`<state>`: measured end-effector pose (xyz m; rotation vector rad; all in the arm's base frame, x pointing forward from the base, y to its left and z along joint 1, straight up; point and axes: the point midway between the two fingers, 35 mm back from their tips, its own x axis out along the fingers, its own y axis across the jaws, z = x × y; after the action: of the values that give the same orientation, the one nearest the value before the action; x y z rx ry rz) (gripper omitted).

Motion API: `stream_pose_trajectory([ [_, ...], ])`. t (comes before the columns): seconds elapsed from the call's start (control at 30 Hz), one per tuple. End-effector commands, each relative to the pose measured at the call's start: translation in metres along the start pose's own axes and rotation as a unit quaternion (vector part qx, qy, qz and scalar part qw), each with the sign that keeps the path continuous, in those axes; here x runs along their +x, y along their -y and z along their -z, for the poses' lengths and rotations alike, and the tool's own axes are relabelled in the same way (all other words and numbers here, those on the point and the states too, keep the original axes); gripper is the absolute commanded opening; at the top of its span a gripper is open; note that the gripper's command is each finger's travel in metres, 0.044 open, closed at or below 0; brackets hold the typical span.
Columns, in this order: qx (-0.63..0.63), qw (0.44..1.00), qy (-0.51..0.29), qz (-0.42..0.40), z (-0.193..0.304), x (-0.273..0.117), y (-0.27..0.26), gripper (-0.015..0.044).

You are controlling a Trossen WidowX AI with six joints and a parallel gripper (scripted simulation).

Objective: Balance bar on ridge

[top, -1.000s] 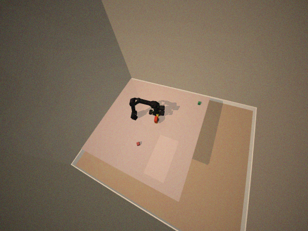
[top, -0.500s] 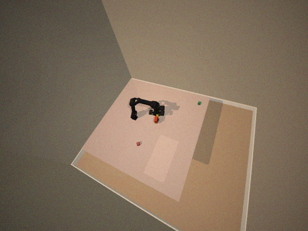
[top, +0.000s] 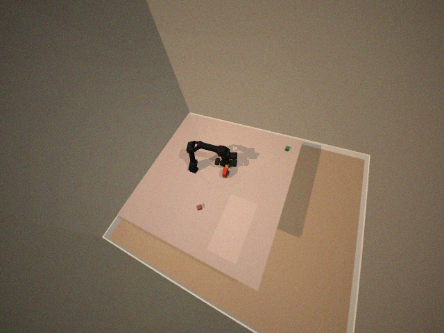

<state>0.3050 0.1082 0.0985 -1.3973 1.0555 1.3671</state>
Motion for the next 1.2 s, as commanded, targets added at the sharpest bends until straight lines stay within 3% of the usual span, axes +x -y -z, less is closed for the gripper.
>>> stream_pose_trajectory([
  [0.0, -0.002, 1.0, 0.0, 0.001, 0.0, 0.0005, 0.0004, 0.0],
  [1.17, -0.002, 1.0, 0.0, 0.001, -0.0002, 0.0035, -0.0001, 0.0],
])
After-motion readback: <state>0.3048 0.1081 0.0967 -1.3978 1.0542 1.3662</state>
